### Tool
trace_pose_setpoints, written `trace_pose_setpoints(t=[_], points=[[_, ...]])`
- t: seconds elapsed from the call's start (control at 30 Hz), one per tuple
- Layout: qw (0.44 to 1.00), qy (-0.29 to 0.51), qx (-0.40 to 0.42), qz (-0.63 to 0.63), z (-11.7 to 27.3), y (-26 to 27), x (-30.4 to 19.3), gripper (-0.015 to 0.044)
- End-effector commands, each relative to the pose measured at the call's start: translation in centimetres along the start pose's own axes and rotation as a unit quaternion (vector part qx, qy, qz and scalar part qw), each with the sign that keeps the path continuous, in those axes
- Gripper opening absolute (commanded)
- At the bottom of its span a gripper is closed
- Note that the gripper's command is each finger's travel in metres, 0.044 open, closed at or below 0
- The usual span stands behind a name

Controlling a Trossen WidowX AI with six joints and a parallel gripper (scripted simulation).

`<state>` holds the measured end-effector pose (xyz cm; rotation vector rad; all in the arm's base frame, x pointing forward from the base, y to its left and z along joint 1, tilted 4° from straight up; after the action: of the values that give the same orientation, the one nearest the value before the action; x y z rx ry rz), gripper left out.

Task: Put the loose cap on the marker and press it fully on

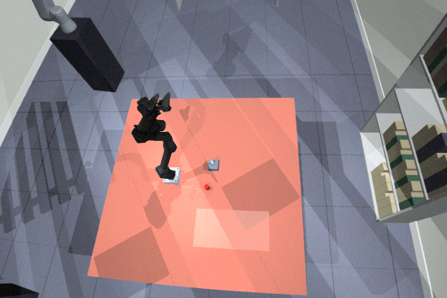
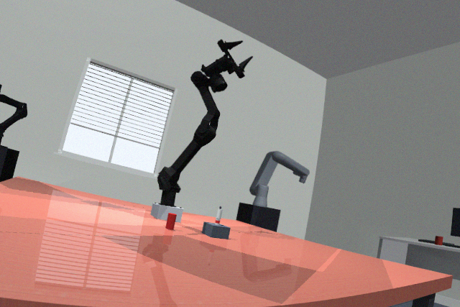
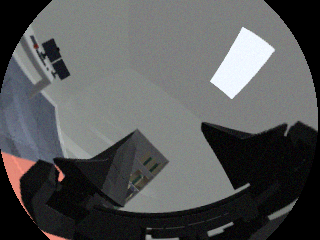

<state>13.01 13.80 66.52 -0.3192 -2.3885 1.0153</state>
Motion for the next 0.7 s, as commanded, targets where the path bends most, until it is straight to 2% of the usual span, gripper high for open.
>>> trace_pose_setpoints(t=[0.0,0.17,0.43,0.67], points=[[1.0,-0.002,-0.001,0.0,0.0,-0.1,0.1,0.0374],[0.998,-0.052,-0.046,0.009,1.5,-2.1,2.4,0.0242],[0.968,-0.167,-0.189,0.0,7.2,-8.6,6.8,0.024],[0.917,-0.233,-0.321,-0.045,13.5,-14.6,7.3,0.024]])
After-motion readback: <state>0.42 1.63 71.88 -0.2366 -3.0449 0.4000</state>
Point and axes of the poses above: the point midway between the two fingers, 35 mm back from their tips, its own z axis back along the fingers, its own y axis across the jaws, x = y × z, the point moved 4 cm from there along z, back along the fingers, and after that the axes turned 9 degrees about -z, right-handed, at the moved point
